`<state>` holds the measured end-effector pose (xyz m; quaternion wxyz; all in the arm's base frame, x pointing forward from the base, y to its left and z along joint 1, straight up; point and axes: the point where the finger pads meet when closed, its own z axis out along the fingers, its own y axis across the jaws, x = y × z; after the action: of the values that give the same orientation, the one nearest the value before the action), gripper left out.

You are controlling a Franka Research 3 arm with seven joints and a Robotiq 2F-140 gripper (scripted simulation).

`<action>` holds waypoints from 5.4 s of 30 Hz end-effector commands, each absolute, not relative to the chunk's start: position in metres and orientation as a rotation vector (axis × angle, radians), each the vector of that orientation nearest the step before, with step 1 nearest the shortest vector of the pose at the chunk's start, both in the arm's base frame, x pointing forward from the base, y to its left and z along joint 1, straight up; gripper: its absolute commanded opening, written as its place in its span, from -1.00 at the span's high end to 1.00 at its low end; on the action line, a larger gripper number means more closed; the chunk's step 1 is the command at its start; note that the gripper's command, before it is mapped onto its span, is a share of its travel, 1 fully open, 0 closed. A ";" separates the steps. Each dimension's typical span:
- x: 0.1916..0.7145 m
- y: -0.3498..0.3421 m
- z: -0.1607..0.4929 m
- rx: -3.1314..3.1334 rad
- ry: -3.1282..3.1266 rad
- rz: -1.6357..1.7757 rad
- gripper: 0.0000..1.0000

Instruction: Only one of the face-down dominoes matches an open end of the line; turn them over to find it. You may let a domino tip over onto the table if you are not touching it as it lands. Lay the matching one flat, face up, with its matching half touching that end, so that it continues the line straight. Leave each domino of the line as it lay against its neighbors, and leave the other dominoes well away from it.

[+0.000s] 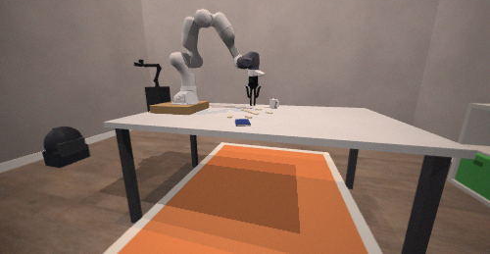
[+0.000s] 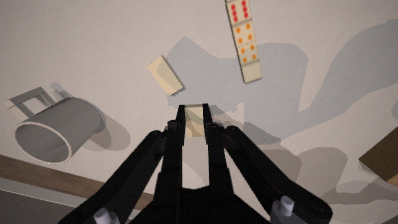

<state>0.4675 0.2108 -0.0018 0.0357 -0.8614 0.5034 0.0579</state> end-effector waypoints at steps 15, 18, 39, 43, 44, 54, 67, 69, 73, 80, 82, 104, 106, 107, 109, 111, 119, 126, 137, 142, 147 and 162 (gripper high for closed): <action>0.464 0.210 0.080 -2.662 1.532 0.194 0.56; 0.464 0.210 0.087 -2.662 1.532 0.194 0.56; 0.581 0.039 0.115 -2.644 1.502 0.173 0.56; 0.599 -0.035 0.111 -2.655 1.520 0.184 0.56; 0.602 -0.050 0.109 -2.658 1.526 0.189 0.56; 0.620 -0.198 0.106 -2.677 1.589 0.135 0.56; 0.634 -0.247 0.271 -2.672 2.045 -0.640 0.56; 0.637 -0.248 0.313 -2.665 2.058 -0.822 0.56; 0.642 -0.228 0.397 -2.634 2.011 -1.223 0.56; 0.662 -0.143 0.487 -2.536 1.763 -1.826 0.56; 0.672 -0.102 0.482 -2.526 1.599 -1.990 0.56; 0.586 -0.159 0.087 -2.860 0.292 -1.952 0.56; 0.581 -0.164 0.082 -2.847 0.289 -1.947 0.56; 0.580 -0.166 0.081 -2.831 0.288 -1.953 0.56; 0.580 -0.166 0.081 -2.814 0.290 -1.963 0.56; 0.580 -0.166 0.081 -2.753 0.305 -1.998 0.56; 0.580 -0.166 0.081 -2.597 0.354 -2.088 0.56; 0.580 -0.166 0.081 -2.538 0.352 -2.115 0.56; 0.580 -0.166 0.076 -2.538 0.352 -2.115 0.56; 0.580 -0.166 0.069 -2.538 0.352 -2.115 0.56; 0.580 -0.166 0.063 -2.538 0.352 -2.115 0.56; 0.580 -0.166 0.026 -2.538 0.352 -2.115 0.56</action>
<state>0.5762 -0.1643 0.0256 -0.1790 -0.7691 0.1226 -0.6011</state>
